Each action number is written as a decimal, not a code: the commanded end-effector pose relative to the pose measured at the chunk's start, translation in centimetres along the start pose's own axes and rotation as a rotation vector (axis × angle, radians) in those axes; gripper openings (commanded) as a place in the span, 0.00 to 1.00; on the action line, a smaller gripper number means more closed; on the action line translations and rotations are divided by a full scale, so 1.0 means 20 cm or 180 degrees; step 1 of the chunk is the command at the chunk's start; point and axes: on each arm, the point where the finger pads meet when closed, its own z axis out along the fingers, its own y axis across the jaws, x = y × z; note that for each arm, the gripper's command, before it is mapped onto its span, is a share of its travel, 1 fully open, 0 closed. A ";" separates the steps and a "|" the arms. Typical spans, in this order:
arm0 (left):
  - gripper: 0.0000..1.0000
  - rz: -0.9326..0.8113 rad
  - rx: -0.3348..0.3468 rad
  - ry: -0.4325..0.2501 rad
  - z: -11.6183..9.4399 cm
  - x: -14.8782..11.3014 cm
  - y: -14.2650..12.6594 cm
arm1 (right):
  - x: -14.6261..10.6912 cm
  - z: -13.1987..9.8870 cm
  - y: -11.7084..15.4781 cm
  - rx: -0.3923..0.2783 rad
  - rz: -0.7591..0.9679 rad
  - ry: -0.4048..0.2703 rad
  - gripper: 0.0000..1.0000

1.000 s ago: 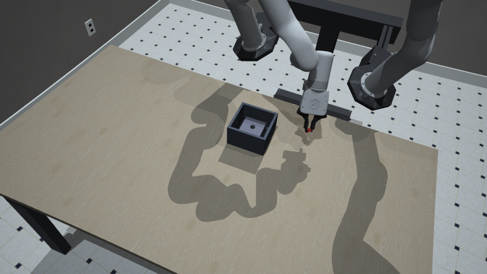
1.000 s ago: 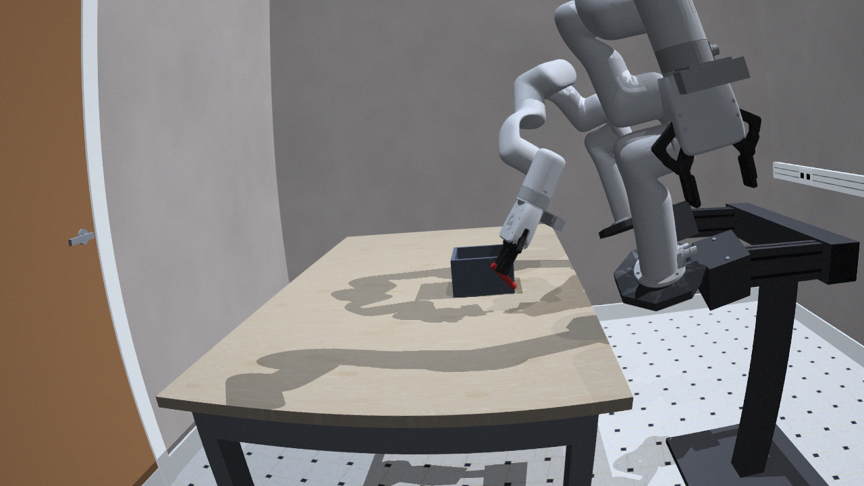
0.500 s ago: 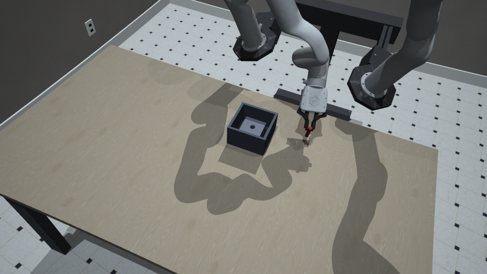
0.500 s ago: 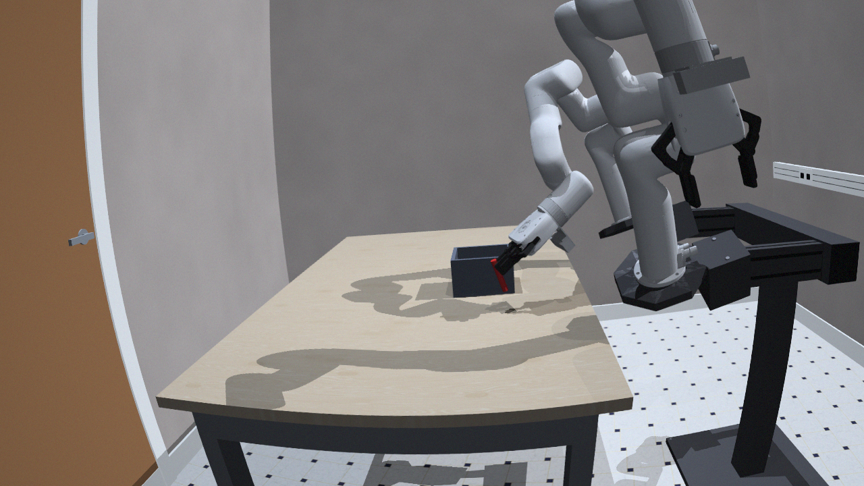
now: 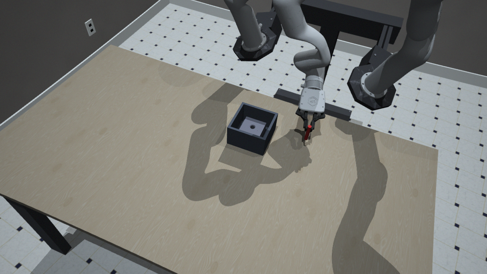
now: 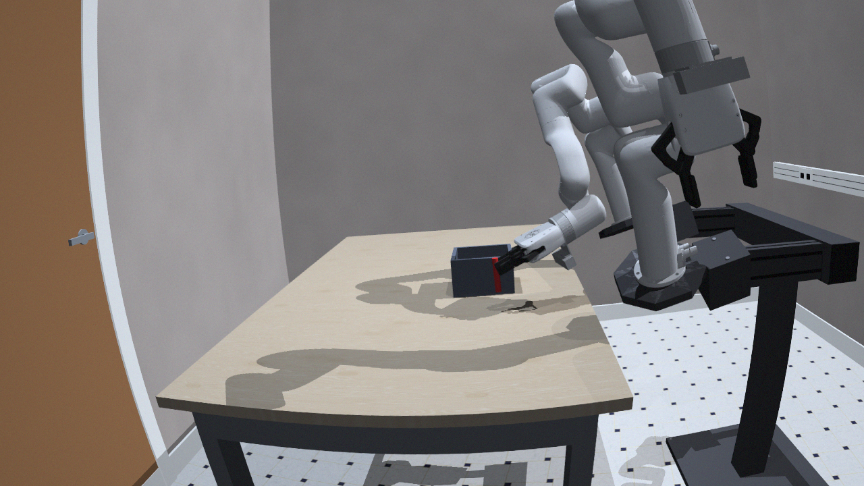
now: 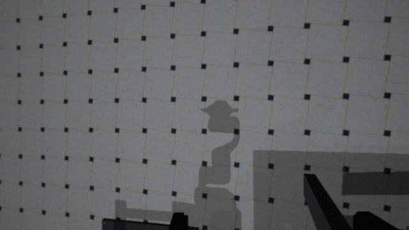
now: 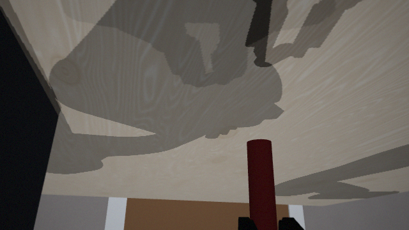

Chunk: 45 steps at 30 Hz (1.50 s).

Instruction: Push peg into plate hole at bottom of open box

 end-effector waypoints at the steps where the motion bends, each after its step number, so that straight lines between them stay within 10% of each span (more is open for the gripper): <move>1: 1.00 -0.0001 0.0000 0.0006 0.00 0.00 0.00 | -0.01 0.00 0.00 0.0004 0.0007 -0.0108 0.00; 45: 1.00 -0.0001 0.0000 0.0006 0.00 0.00 0.00 | 0.17 0.08 0.00 -0.0001 0.0009 -0.0194 0.00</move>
